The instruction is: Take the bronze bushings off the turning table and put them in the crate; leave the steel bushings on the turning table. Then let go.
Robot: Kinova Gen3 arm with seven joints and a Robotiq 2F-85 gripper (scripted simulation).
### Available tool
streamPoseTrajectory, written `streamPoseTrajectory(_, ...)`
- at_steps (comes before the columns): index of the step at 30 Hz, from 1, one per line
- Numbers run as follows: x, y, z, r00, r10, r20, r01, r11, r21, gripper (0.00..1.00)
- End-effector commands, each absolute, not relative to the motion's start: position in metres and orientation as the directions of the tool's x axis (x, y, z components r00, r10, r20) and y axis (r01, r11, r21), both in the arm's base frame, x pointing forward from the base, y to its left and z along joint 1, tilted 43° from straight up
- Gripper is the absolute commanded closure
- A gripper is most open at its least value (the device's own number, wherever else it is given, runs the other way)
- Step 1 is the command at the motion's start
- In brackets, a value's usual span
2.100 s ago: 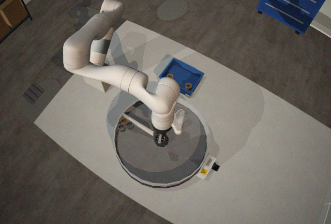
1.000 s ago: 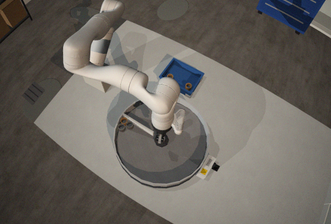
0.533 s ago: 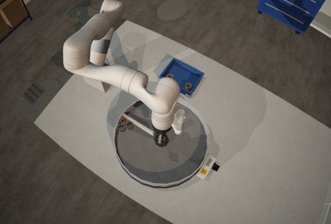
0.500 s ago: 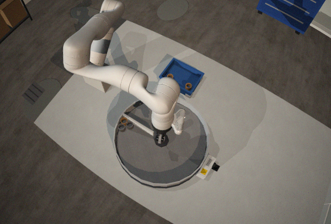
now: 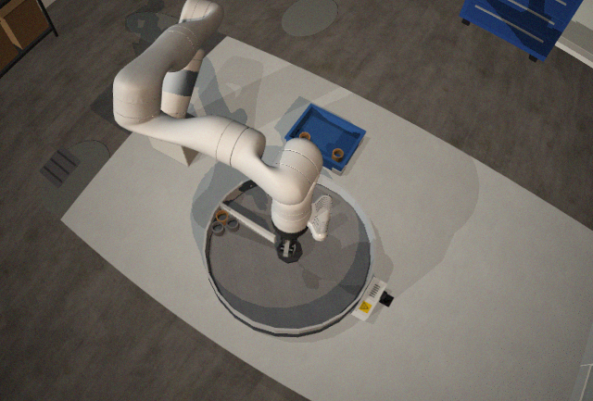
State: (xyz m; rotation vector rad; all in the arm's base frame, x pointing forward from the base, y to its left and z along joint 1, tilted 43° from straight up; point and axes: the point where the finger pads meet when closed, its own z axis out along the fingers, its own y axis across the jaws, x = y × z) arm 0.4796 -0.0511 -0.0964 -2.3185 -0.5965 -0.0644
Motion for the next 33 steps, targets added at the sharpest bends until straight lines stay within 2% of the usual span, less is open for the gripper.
streamPoseTrajectory(1,0.48,-0.052,-0.096,0.891,0.399,0.215,0.436,-0.628,-0.645,0.84)
streamPoseTrajectory(5,0.48,-0.052,-0.096,0.891,0.399,0.215,0.436,-0.628,-0.645,0.84)
streamPoseTrajectory(10,0.428,-0.058,-0.103,0.891,0.399,0.215,0.436,-0.628,-0.645,0.86)
streamPoseTrajectory(22,0.428,-0.058,-0.103,0.891,0.399,0.215,0.436,-0.628,-0.645,0.86)
streamPoseTrajectory(27,0.376,-0.063,-0.111,0.891,0.401,0.215,0.438,-0.627,-0.644,0.86)
streamPoseTrajectory(33,0.376,-0.063,-0.111,0.891,0.401,0.215,0.438,-0.627,-0.644,0.86)
